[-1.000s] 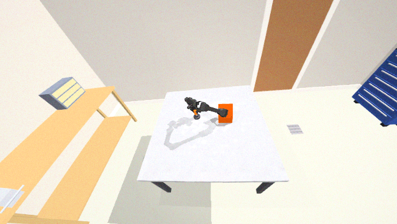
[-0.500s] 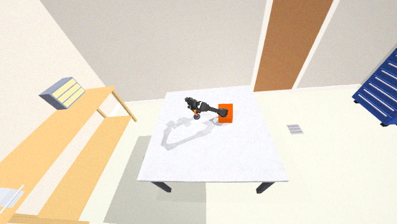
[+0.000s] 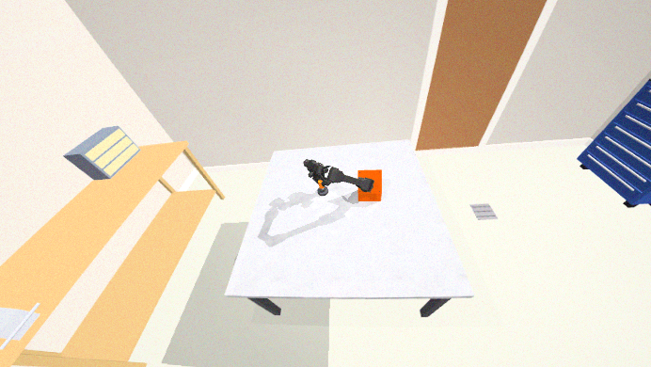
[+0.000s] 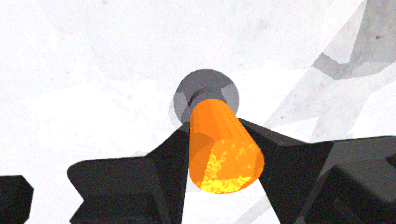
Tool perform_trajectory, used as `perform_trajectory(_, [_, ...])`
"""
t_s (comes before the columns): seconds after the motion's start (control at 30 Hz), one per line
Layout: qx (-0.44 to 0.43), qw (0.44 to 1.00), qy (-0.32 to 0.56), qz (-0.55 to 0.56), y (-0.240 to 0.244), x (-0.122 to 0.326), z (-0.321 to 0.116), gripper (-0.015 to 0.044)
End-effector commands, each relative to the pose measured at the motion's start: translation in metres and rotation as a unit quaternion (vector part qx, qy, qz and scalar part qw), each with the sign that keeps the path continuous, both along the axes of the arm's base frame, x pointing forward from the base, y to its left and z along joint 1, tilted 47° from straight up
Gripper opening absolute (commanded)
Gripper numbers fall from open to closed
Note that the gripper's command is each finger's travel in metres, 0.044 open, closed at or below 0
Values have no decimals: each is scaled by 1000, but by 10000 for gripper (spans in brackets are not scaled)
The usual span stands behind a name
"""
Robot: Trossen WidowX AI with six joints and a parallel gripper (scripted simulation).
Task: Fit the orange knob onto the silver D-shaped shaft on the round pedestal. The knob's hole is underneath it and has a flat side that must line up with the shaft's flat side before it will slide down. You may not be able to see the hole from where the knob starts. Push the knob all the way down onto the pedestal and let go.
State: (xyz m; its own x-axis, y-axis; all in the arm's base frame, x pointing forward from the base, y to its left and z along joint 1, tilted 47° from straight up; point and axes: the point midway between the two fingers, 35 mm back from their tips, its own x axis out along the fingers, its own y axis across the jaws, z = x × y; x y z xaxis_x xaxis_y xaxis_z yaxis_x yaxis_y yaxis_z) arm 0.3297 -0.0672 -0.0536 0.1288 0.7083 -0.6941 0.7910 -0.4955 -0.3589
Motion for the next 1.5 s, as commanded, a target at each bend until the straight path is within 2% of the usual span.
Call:
perform_trajectory(0.0, [1, 1000, 0, -2, 0, 1, 0, 0])
perform_trajectory(0.3, [1, 1000, 4, -5, -3, 1, 4, 0])
perform_trajectory(0.53, [14, 994, 74, -74, -4, 3, 5, 0])
perform_trajectory(1.47, [17, 991, 93, -93, -5, 7, 4, 0])
